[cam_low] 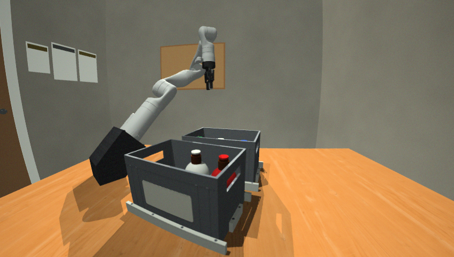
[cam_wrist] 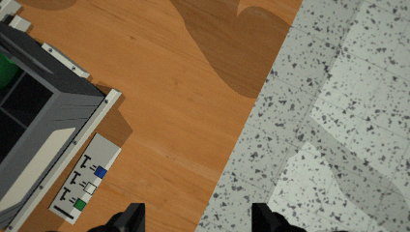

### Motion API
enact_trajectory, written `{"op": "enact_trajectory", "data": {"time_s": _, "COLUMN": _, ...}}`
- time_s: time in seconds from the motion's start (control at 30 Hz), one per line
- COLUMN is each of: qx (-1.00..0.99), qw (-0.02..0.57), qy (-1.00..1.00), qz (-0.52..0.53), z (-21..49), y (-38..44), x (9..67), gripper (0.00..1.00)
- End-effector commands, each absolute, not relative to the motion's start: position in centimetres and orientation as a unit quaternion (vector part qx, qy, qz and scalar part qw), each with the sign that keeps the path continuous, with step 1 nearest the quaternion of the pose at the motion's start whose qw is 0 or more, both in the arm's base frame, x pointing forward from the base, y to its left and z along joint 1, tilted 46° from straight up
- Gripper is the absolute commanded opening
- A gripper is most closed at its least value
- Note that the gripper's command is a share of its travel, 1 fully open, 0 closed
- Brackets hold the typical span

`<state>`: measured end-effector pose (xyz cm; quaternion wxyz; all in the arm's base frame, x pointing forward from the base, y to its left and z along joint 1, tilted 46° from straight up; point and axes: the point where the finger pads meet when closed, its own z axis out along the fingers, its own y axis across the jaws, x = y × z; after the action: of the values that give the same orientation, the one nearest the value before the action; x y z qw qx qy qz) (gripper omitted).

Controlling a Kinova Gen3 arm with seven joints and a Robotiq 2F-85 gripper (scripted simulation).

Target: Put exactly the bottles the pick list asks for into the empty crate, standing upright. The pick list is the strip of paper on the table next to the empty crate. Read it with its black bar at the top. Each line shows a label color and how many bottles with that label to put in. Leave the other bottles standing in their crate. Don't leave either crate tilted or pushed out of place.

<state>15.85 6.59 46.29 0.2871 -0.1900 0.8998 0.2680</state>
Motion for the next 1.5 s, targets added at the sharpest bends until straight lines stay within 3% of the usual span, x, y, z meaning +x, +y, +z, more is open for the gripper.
{"op": "enact_trajectory", "data": {"time_s": 0.0, "qx": -0.208, "qw": 0.282, "qy": 0.897, "qz": 0.27, "z": 47.79, "y": 8.46, "x": 14.23, "gripper": 0.67}}
{"op": "enact_trajectory", "data": {"time_s": 1.47, "qx": -0.208, "qw": 0.279, "qy": 0.898, "qz": 0.27, "z": 47.69, "y": 8.45, "x": 14.11, "gripper": 0.67}}
